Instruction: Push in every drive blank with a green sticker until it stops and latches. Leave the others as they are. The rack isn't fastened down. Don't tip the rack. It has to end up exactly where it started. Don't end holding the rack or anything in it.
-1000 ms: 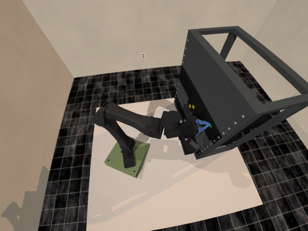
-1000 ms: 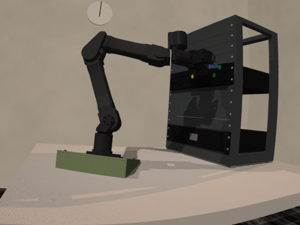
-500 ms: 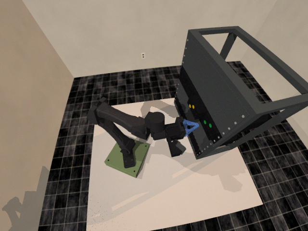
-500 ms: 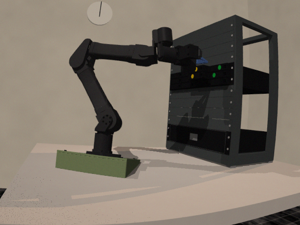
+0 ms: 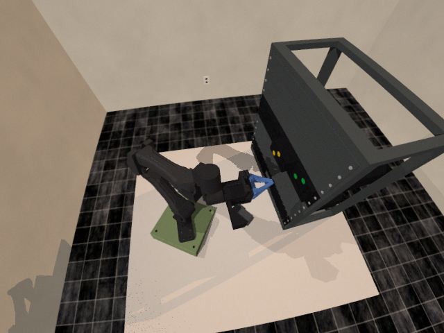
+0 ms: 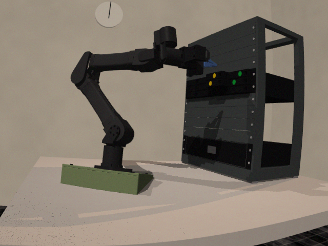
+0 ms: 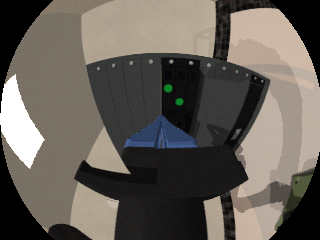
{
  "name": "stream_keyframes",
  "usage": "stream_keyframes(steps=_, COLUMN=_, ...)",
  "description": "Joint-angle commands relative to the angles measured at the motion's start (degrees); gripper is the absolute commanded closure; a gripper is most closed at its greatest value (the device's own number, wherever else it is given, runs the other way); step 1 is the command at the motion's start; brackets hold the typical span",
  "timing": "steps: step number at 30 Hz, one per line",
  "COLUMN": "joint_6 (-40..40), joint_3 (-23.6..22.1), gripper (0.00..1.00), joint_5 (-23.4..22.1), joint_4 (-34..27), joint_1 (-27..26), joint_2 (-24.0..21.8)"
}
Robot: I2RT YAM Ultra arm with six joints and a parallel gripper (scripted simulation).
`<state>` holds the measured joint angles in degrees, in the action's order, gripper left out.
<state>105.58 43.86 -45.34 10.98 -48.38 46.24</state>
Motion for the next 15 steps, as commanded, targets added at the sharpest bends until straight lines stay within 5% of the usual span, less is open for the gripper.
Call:
stream_keyframes(steps=1, joint_6=0.5, joint_3=-1.6, gripper=1.00, joint_5=-2.4, joint_4=-1.0, joint_1=-2.0, joint_2=-2.0)
stream_keyframes(steps=5, joint_6=0.9, joint_3=-2.7, gripper=1.00, joint_5=-4.3, joint_4=-0.7, joint_1=-3.9, joint_2=-3.3)
stream_keyframes(steps=15, joint_6=4.5, joint_3=-8.2, gripper=1.00, joint_5=-17.5, joint_4=2.1, joint_1=-17.8, joint_2=-10.0)
